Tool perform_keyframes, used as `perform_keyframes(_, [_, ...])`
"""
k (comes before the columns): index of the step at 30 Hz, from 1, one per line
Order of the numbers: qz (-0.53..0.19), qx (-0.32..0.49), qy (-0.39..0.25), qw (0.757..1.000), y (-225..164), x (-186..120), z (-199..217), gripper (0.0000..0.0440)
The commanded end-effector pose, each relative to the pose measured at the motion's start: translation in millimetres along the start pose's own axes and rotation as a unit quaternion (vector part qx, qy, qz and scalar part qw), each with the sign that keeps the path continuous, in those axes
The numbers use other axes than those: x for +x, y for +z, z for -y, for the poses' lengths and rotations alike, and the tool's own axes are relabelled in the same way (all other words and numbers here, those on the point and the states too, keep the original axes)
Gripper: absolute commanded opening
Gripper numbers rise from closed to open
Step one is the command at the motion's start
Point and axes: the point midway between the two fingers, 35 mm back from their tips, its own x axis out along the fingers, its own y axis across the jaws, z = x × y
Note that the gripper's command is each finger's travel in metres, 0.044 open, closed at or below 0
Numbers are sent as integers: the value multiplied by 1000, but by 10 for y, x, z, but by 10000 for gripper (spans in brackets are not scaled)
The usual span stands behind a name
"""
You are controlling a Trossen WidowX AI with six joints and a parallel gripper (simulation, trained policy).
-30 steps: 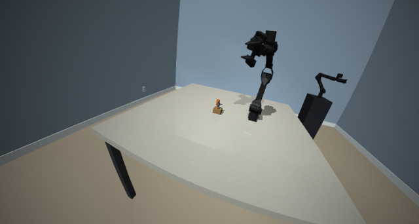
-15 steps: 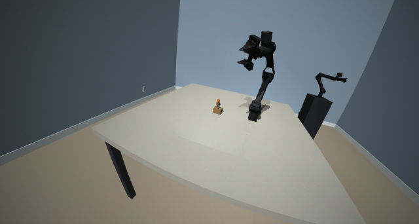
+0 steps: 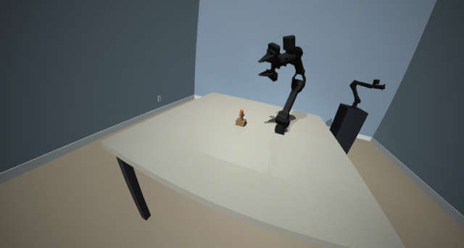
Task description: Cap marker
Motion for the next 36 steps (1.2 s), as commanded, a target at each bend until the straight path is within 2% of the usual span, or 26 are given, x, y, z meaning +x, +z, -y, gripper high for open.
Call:
perform_keyframes(1, [1,11,-20,1000,25,65,68,339])
perform_keyframes(18, [20,52,-104,993,212,313,389,340])
perform_keyframes(36, [42,105,-188,976,458,522,748,341])
